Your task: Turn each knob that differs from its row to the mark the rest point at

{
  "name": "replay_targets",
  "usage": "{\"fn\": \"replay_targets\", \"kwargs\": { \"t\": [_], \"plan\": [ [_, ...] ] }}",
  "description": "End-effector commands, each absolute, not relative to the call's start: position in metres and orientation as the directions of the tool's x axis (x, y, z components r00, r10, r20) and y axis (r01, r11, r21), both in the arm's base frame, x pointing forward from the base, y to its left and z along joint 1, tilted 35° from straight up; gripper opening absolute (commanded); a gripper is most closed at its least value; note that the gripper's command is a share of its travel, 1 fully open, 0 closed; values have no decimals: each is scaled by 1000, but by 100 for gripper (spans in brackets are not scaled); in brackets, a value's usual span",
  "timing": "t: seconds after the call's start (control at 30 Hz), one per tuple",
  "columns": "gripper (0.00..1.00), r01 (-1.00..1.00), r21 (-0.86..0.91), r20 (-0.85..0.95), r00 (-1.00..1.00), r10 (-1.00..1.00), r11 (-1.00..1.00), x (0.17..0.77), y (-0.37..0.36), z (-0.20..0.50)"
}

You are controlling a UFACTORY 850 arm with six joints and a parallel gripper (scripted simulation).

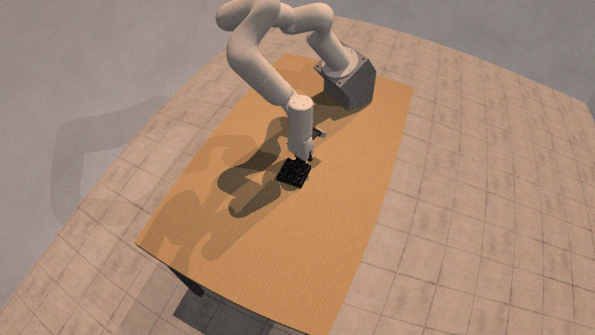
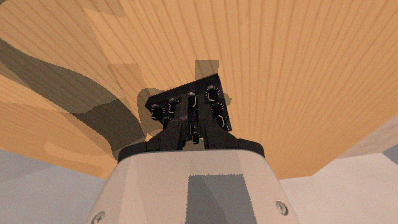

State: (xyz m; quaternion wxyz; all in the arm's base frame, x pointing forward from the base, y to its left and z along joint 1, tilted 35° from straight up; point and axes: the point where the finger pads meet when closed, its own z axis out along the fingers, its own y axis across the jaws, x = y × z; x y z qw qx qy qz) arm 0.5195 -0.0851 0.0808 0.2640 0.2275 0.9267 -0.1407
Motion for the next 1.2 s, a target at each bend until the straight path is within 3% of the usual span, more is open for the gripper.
{"fn": "replay_targets", "kwargs": {
  "t": [0.0,0.4,1.17],
  "plan": [
    [8,565,-79,-569,-702,428,821,520,-85,81],
    [8,754,100,-566,-493,661,649,520,-85,81],
    [8,897,350,-456,-89,886,271,520,-85,81]
  ]
}}
